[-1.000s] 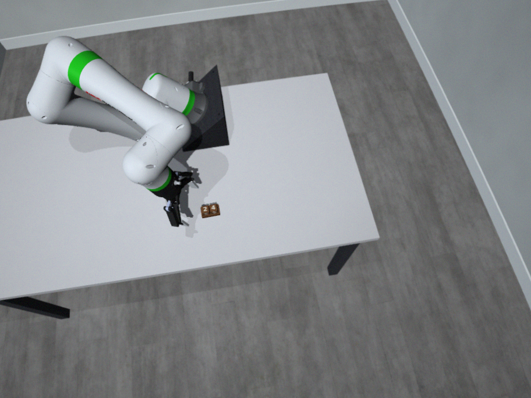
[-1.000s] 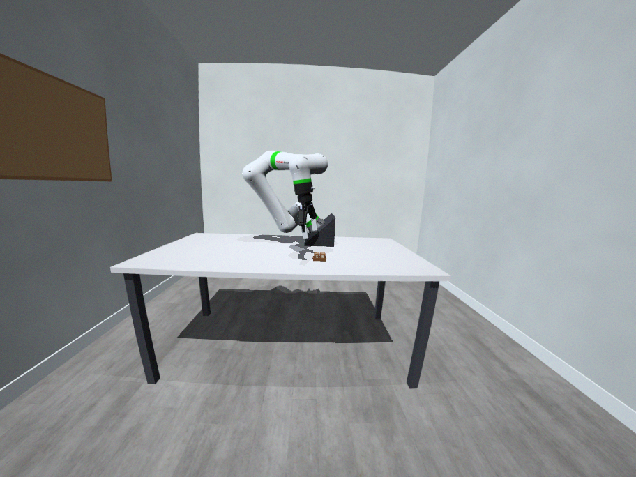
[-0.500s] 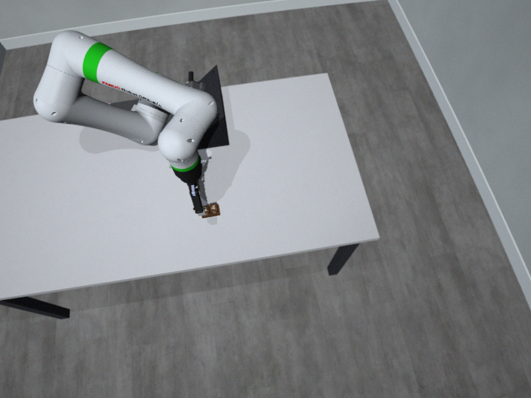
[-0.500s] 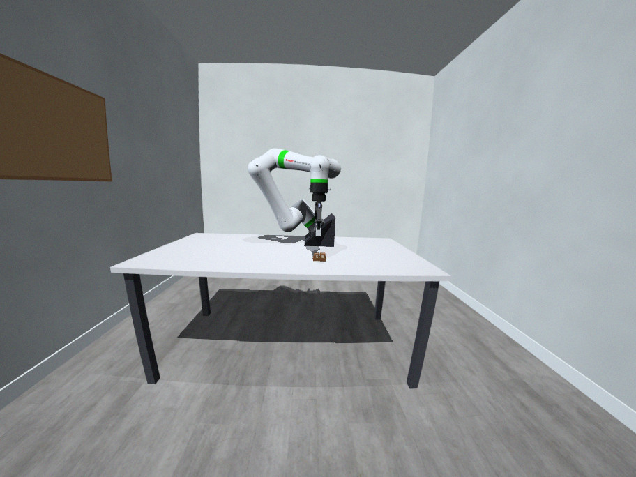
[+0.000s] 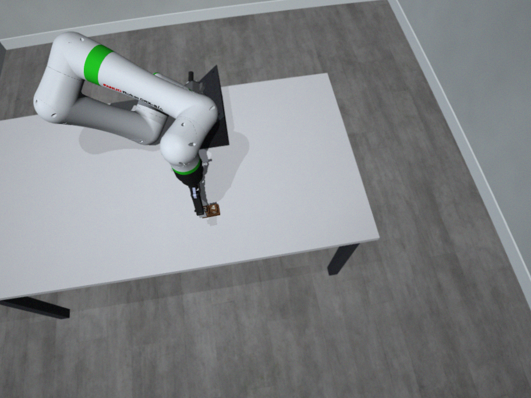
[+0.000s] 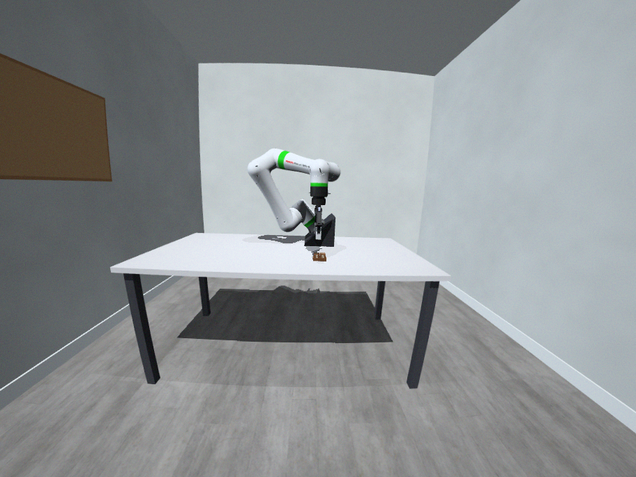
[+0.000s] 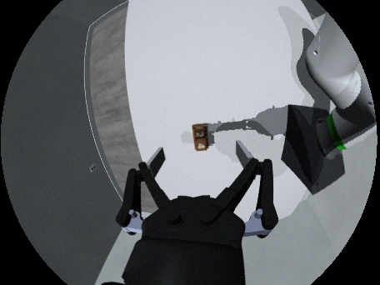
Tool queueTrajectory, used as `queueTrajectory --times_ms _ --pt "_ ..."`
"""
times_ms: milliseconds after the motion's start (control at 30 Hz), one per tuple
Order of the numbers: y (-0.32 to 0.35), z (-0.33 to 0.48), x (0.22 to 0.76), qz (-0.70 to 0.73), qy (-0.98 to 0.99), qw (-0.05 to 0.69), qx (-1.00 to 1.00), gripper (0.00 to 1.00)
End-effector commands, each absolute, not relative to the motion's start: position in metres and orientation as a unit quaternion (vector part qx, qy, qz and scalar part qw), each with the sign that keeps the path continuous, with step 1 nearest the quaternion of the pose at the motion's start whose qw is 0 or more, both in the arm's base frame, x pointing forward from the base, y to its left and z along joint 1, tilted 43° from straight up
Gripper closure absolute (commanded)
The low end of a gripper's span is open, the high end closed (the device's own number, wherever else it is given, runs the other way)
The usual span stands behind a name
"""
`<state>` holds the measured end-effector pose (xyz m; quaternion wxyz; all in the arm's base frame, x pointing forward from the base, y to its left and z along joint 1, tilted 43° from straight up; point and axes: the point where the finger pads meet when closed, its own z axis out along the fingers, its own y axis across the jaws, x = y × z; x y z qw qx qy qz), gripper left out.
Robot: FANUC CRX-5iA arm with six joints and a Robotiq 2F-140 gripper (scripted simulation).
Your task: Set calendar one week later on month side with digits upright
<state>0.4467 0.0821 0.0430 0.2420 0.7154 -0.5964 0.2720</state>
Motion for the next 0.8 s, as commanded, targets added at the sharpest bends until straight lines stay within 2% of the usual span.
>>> queueTrajectory --times_ms 0,33,67,767 --pt "0.0746 0.0344 0.4477 0.272 -0.596 0.242 0.716 0.0" --pt "0.0743 0.0341 0.4477 0.272 -0.596 0.242 0.716 0.0" --pt "0.0743 0.0341 0.4477 0.272 -0.596 0.242 0.716 0.72" --pt "0.0743 0.0341 0.4477 0.272 -0.596 0.242 0.716 0.72"
